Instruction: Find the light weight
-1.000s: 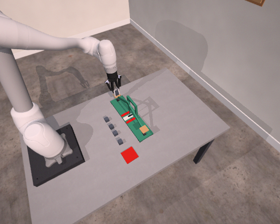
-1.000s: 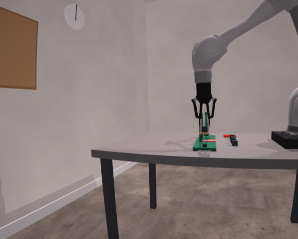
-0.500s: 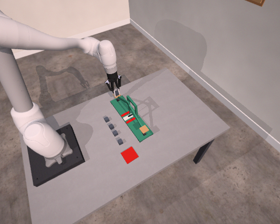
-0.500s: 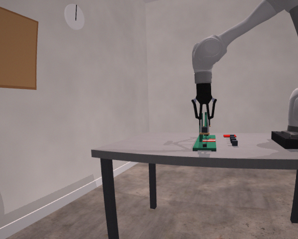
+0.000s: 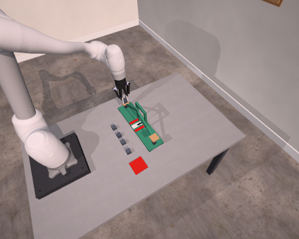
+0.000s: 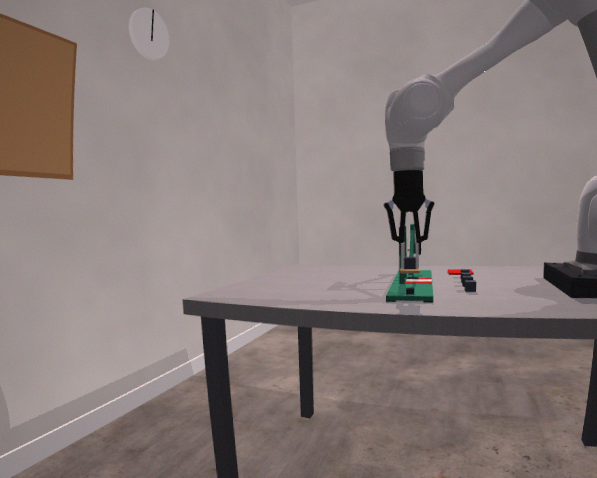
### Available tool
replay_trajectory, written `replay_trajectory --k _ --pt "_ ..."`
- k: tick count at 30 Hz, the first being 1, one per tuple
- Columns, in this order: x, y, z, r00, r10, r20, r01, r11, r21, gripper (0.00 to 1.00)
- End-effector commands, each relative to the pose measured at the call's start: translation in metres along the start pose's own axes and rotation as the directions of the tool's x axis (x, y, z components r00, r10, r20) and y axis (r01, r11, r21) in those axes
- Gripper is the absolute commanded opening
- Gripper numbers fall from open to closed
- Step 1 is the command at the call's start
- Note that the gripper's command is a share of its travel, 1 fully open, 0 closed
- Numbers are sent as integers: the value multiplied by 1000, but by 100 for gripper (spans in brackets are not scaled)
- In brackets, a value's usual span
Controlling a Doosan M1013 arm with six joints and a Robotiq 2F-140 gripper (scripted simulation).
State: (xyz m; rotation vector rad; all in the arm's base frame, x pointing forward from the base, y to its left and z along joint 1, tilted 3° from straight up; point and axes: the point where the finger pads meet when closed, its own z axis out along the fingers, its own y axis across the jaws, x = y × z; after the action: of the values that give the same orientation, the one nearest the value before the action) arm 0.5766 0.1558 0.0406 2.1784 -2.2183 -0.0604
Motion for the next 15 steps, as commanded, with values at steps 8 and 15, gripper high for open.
replay_trajectory --k 8,15 --pt "2 0 4 1000 0 0 0 1000 0 24" --pt "4 0 8 1000 0 0 0 1000 0 24"
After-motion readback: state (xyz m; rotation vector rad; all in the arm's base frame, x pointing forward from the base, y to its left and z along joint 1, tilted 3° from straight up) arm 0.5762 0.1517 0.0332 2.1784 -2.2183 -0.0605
